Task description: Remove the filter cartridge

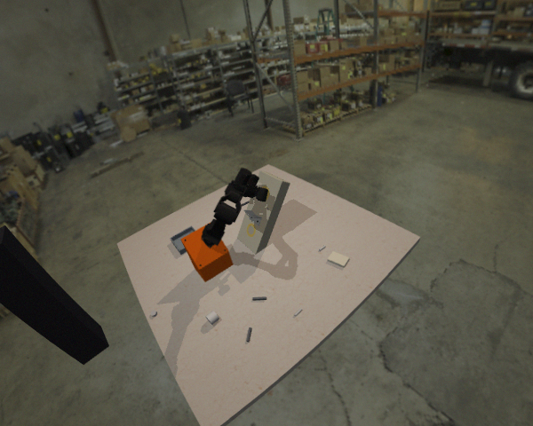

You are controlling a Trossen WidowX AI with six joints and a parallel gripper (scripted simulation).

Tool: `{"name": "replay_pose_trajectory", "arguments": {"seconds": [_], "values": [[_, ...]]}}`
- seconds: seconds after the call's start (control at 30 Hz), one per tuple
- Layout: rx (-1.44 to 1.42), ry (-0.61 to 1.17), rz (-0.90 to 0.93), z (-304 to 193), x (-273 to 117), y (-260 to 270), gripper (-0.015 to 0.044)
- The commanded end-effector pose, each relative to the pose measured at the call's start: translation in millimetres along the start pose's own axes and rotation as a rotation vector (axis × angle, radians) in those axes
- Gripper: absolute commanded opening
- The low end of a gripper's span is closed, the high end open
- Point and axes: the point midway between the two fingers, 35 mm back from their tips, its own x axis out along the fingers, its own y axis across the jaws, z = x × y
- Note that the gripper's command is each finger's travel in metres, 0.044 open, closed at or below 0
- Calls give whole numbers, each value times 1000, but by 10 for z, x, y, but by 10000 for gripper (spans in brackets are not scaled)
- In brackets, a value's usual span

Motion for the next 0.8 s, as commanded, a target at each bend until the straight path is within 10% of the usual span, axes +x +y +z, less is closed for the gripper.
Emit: {"name": "replay_pose_trajectory", "arguments": {"seconds": [0.0,0.77], "values": [[118,2,6,0,33,-5,0],[919,5,5,0,29,-4,0]]}}
